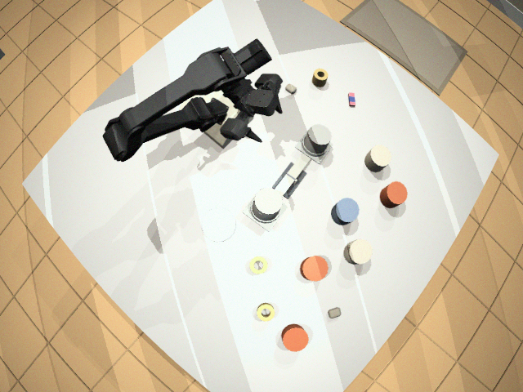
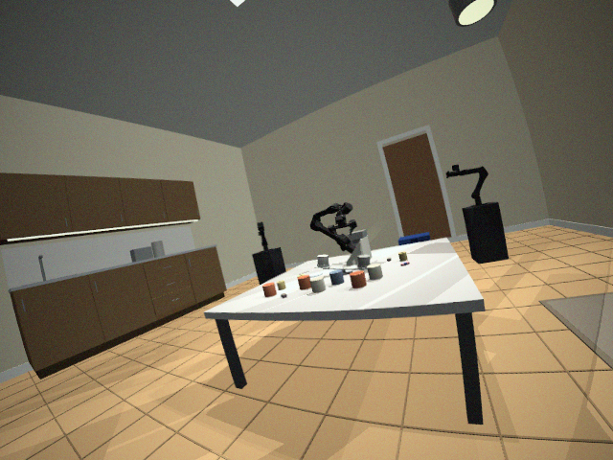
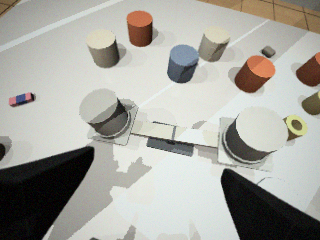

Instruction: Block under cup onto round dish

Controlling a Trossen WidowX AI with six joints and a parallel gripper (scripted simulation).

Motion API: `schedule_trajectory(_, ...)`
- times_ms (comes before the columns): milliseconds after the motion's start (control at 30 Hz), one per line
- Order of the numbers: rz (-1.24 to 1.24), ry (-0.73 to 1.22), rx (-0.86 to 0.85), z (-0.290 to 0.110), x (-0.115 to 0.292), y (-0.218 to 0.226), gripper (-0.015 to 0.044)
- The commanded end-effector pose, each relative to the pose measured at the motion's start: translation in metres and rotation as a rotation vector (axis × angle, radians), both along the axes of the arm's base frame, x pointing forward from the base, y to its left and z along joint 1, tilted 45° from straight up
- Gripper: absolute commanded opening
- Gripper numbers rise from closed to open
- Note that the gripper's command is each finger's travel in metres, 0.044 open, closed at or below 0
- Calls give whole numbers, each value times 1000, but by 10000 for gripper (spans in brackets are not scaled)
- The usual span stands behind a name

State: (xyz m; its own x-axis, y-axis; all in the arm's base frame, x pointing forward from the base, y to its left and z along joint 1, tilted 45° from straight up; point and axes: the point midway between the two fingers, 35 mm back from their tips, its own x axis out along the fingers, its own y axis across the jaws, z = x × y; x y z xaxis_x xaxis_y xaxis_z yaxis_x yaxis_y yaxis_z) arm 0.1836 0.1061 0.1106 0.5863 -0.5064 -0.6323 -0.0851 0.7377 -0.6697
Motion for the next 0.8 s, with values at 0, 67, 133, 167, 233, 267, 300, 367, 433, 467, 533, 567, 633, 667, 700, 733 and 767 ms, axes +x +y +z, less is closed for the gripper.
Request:
schedule_trajectory(0,15,-109,-31,20,-4,-5,440)
schedule_trajectory(67,16,-114,-32,21,-4,-5,440)
schedule_trajectory(133,16,-114,-32,21,-4,-5,440)
schedule_trajectory(167,16,-114,-32,21,-4,-5,440)
schedule_trajectory(233,-3,-118,-22,20,-3,-4,440)
schedule_trajectory(267,-26,-122,-10,19,-1,-2,440)
schedule_trajectory(300,-54,-128,5,17,1,-1,440)
schedule_trajectory(367,-111,-140,34,14,4,3,440)
schedule_trajectory(433,-168,-152,62,10,8,6,440)
schedule_trajectory(467,-197,-159,76,8,11,7,440)
schedule_trajectory(533,-255,-173,103,4,15,10,440)
schedule_trajectory(567,-284,-180,116,2,17,11,440)
schedule_trajectory(633,-343,-195,141,-3,21,14,440)
schedule_trajectory(667,-373,-203,153,-5,23,15,440)
schedule_trajectory(700,-403,-211,165,-7,26,16,440)
schedule_trajectory(733,-432,-220,177,-10,28,17,440)
schedule_trajectory(767,-462,-228,188,-13,30,18,440)
